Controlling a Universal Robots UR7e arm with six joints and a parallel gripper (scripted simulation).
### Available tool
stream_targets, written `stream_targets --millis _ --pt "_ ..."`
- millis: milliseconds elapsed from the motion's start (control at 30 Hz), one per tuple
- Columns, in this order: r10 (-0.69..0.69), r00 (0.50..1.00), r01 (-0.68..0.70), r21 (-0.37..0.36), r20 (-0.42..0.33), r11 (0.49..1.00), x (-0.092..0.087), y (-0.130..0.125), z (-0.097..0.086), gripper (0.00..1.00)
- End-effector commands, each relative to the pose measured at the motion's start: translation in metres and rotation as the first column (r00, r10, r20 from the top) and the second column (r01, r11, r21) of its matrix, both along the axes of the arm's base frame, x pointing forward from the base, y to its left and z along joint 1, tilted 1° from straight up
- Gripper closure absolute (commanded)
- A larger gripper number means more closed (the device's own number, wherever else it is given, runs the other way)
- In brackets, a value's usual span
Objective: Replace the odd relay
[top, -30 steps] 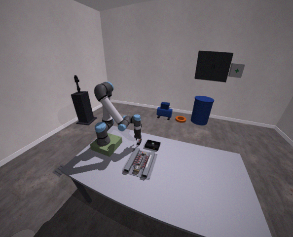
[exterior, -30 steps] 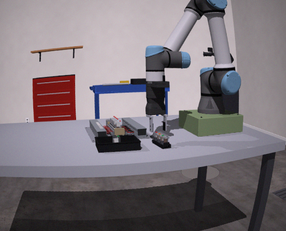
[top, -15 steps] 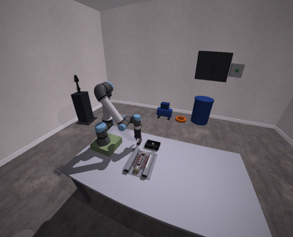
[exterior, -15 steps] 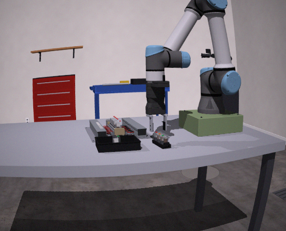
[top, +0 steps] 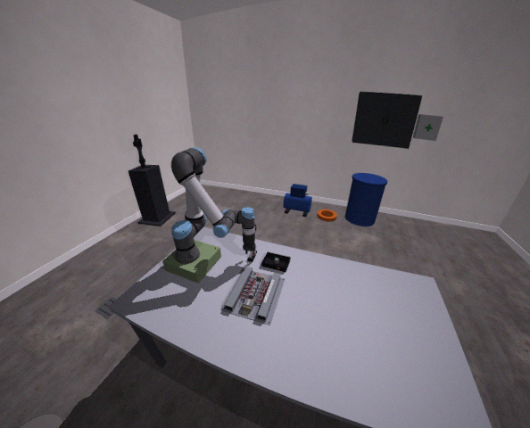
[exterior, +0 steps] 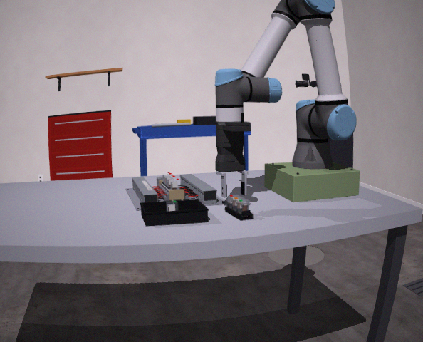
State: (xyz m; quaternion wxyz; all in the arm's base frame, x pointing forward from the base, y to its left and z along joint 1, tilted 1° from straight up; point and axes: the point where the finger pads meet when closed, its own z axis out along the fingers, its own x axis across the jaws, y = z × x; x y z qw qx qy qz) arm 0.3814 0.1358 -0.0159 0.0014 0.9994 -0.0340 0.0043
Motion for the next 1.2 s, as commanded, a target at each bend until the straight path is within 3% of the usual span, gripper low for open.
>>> stream_targets --millis 0,1167 --pt "0.000 1.000 0.000 0.000 0.002 1.000 0.001 0.000 -0.002 0.00" --pt "0.000 1.000 0.000 0.000 0.002 1.000 0.001 0.000 -0.018 0.00"
